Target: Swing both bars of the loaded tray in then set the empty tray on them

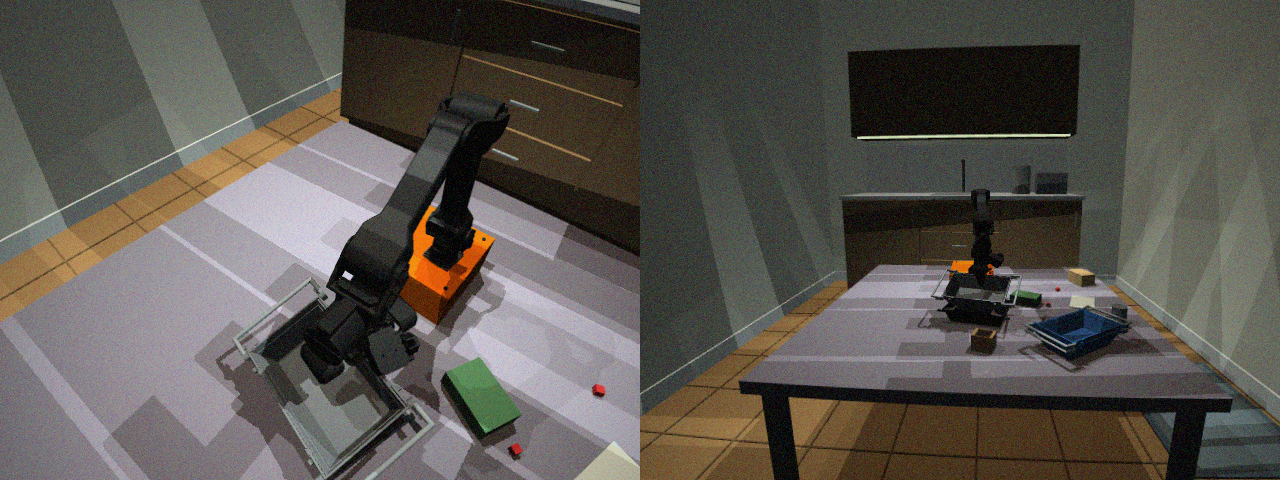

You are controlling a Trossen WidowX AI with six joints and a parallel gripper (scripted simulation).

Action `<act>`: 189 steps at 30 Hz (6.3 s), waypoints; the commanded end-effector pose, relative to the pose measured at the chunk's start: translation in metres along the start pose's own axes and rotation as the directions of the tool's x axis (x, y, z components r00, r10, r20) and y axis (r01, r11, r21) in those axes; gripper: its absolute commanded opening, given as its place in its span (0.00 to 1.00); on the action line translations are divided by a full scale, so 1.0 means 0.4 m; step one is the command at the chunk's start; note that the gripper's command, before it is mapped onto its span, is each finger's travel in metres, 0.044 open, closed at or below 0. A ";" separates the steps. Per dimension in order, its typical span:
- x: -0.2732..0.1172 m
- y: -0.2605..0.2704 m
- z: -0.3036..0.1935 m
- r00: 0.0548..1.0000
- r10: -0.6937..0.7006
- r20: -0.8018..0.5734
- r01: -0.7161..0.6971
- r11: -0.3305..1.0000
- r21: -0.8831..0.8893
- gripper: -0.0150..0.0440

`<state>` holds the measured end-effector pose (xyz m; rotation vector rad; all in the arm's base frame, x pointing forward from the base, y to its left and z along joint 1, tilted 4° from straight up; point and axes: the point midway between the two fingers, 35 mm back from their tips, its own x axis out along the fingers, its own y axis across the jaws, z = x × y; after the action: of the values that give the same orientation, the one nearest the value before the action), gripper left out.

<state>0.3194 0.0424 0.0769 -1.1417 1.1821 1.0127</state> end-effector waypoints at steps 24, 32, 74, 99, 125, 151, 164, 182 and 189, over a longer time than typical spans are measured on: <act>0.025 0.024 0.000 1.000 0.019 0.001 -0.019 1.000 0.003 0.25; 0.025 0.024 0.000 1.000 0.019 0.001 -0.019 1.000 0.003 0.25; 0.025 0.024 0.000 1.000 0.019 0.001 -0.019 1.000 0.003 0.25; 0.042 0.033 0.000 1.000 0.019 0.001 -0.019 1.000 0.003 0.25; 0.042 0.033 0.000 1.000 0.019 0.001 -0.019 1.000 0.003 0.25; 0.054 0.036 0.000 1.000 0.014 0.001 -0.014 1.000 0.003 0.25; 0.060 0.041 0.000 1.000 0.019 0.001 -0.019 1.000 0.003 0.25; 0.060 0.041 0.000 1.000 0.019 0.001 -0.019 1.000 0.003 0.25; 0.060 0.041 0.000 1.000 0.019 0.001 -0.019 1.000 0.003 0.25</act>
<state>0.3131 0.0441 0.0575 -1.1466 1.1740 1.0028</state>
